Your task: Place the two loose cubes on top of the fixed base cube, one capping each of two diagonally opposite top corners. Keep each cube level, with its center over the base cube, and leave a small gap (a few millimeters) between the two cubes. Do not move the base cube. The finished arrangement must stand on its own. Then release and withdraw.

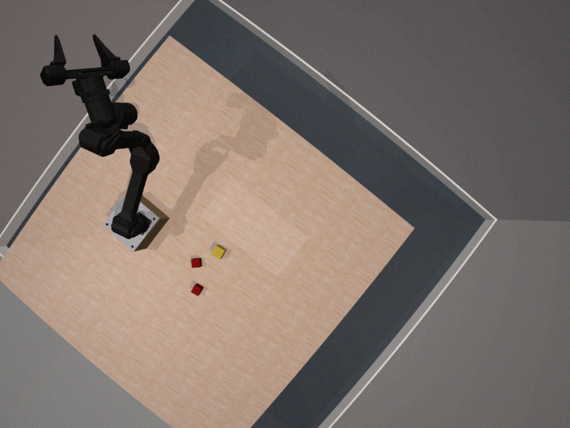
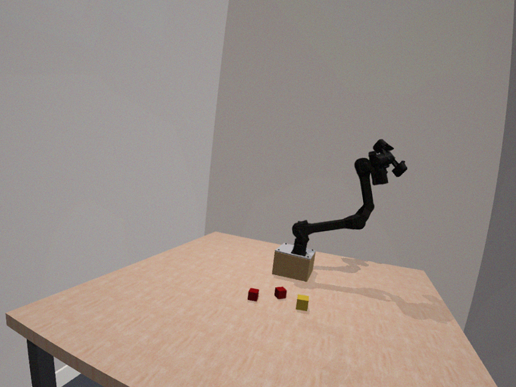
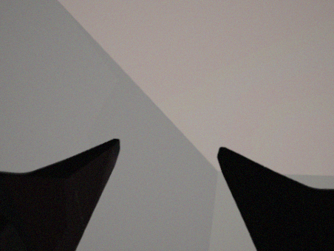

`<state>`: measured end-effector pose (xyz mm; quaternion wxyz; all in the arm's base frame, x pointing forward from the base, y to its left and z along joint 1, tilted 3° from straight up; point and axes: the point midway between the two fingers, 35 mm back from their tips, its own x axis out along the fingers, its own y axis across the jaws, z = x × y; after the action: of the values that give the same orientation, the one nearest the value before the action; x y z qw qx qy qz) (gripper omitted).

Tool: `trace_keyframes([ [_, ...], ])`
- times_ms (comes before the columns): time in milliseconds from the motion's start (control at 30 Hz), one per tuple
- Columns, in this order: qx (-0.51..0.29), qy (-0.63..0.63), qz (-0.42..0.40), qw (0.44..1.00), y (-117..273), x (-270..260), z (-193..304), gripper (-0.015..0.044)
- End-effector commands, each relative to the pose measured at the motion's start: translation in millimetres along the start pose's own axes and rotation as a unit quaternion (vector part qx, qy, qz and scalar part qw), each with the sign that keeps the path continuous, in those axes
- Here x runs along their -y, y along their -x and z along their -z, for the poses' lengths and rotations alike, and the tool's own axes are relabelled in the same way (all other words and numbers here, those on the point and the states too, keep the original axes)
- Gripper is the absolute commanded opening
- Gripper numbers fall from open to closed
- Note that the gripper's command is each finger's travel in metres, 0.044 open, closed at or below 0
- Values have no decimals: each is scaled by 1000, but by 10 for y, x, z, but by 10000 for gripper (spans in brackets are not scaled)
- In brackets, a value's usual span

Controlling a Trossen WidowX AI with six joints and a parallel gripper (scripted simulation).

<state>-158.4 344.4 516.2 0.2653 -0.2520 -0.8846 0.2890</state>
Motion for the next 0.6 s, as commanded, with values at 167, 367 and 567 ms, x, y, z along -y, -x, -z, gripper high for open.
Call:
trace_keyframes([
  [167, -39, 49, 52, 997, 69, 422, 100, 265],
  [367, -77, 100, 105, 986, 191, 864, 170, 265],
  [567, -147, 184, 195, 952, 531, 1619, 252, 265],
])
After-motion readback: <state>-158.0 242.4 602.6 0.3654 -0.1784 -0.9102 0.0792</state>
